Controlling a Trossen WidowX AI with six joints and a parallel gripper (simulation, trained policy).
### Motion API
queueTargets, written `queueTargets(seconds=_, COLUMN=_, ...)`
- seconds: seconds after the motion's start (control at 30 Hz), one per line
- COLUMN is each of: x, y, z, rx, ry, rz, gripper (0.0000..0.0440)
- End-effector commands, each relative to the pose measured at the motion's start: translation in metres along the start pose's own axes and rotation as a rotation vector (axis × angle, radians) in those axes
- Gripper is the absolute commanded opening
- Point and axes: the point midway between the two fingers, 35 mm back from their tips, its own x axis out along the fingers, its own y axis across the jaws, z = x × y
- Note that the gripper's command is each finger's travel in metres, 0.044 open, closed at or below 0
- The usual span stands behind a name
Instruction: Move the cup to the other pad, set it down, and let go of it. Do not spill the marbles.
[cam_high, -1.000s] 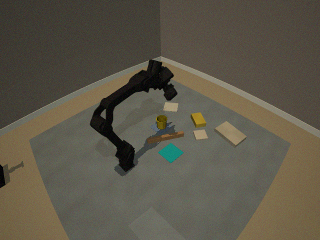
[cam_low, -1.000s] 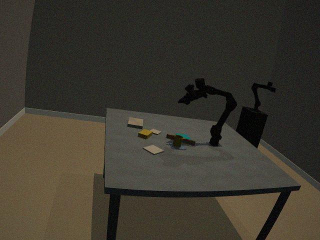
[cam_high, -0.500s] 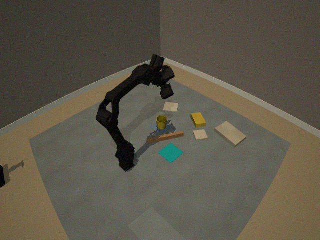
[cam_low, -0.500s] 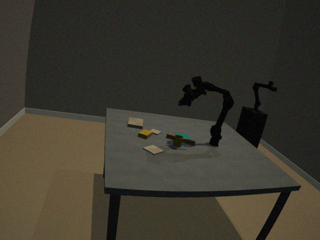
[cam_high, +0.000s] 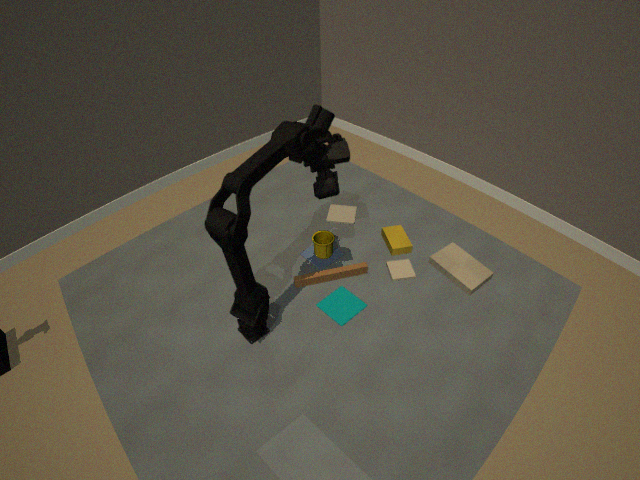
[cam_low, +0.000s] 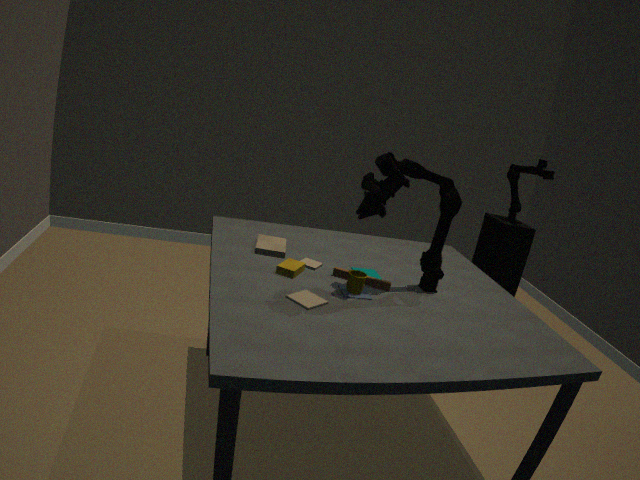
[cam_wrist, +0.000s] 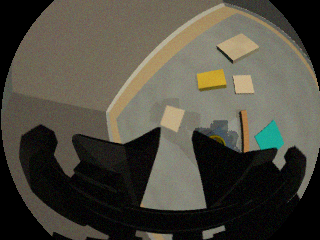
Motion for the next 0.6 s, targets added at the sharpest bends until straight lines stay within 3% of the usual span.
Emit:
queueTargets(seconds=0.0, x=0.007, y=-0.003, z=-0.006, rx=0.04, ry=0.038, rz=-0.045, gripper=0.0176)
queueTargets(seconds=0.57, x=0.036, y=-0.031, z=-0.027, rx=0.141, ry=0.157, rz=-0.281, gripper=0.0153)
